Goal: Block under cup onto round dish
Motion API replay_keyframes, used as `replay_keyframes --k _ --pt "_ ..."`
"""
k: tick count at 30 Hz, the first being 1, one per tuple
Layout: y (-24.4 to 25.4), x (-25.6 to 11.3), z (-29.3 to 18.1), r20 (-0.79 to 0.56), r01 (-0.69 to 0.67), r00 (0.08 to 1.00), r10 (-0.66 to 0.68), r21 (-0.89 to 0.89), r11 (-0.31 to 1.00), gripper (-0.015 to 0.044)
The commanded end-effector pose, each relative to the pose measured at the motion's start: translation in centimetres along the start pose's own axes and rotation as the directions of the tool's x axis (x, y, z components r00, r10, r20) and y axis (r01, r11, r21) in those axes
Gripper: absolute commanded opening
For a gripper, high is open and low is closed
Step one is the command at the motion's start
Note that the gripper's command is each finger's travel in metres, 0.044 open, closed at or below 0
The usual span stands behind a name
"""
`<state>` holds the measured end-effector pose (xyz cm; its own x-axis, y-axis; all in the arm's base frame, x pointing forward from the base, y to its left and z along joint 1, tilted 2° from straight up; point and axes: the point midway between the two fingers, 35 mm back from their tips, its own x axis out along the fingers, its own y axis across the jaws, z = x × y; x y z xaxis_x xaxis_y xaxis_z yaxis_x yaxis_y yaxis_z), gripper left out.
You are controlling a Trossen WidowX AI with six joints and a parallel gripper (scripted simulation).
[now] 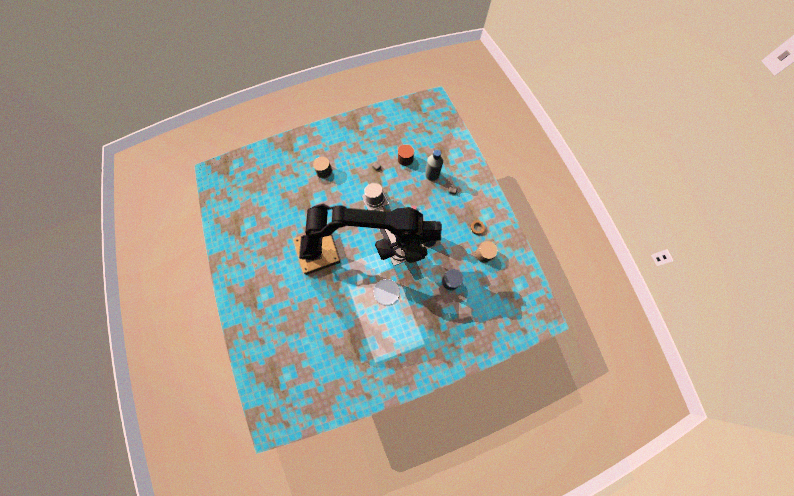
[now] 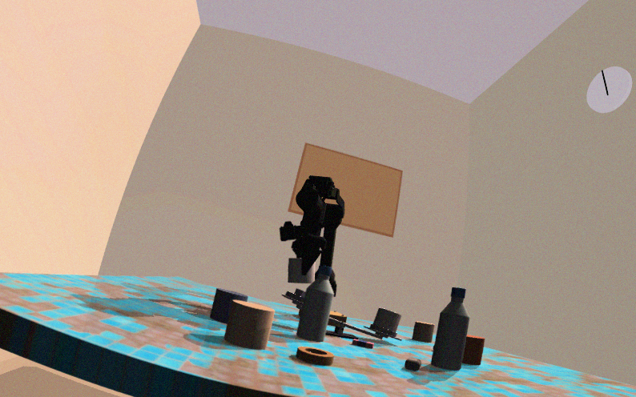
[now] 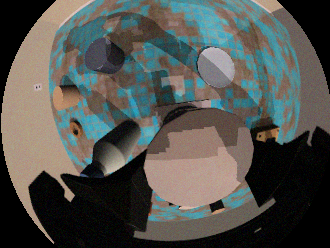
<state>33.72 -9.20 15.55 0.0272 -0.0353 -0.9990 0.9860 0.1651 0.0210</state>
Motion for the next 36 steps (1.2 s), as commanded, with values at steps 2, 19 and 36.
replay_keyframes --k 2,19,36 --pt "0.0 -1.1 0.1 0.01 -0.009 1.0 0.009 0.005 1.0 0.0" --pt "-0.5 -3.3 -0.1 0.01 -0.009 1.0 0.009 0.005 1.0 0.0" --pt "-0.5 -2.8 -0.2 0.0 -0.001 1.0 0.001 0.0 1.0 0.0"
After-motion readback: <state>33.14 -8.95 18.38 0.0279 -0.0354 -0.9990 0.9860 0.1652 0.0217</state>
